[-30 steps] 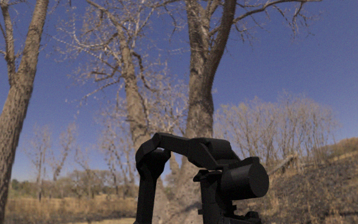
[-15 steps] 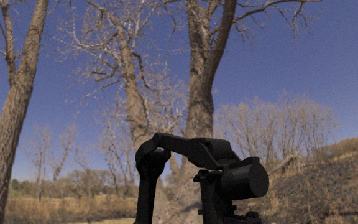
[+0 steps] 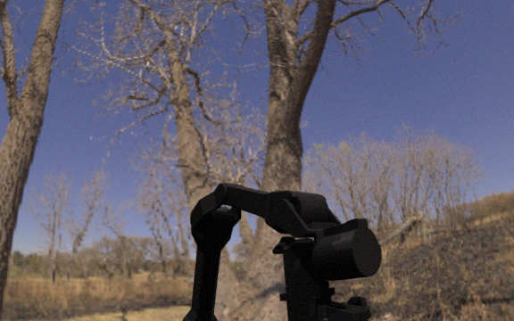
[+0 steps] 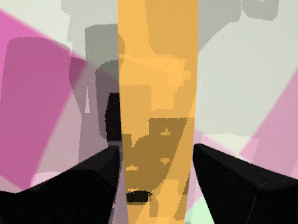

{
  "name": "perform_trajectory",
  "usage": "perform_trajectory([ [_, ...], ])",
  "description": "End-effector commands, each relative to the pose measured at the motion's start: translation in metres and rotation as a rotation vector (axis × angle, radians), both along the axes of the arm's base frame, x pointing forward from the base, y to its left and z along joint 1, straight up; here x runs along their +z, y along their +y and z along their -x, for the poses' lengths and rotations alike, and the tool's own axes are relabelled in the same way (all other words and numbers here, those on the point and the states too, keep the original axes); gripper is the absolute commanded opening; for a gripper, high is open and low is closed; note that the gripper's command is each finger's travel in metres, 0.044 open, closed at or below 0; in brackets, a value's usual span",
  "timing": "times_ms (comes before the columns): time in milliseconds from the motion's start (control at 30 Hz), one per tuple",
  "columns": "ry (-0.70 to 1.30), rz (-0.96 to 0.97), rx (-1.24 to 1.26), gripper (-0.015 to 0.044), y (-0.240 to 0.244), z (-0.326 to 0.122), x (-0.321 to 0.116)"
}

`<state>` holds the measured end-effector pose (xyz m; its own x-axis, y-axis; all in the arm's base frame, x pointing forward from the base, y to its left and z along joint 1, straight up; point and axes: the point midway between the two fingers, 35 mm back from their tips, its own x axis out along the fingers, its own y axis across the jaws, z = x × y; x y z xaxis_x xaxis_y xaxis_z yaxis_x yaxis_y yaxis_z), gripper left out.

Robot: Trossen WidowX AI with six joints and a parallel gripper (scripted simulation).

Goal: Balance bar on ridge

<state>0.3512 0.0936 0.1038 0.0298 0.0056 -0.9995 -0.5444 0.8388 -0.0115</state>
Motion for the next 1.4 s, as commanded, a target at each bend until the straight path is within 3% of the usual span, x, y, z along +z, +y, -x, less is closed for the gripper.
perform_trajectory([
  [0,0.0,0.0,0.0,0.0264,0.0,0.0,0.0],
  [233,0.0,0.0,0.0,0.044,0.0,0.0,0.0],
  [367,-0.001,0.0,0.0,0.044,0.0,-0.001,0.007],
  [667,-0.008,-0.002,0.0,0.044,-0.001,0.003,0.098],
  [1367,-0.009,-0.003,0.0,0.044,-0.001,0.003,0.1],
])
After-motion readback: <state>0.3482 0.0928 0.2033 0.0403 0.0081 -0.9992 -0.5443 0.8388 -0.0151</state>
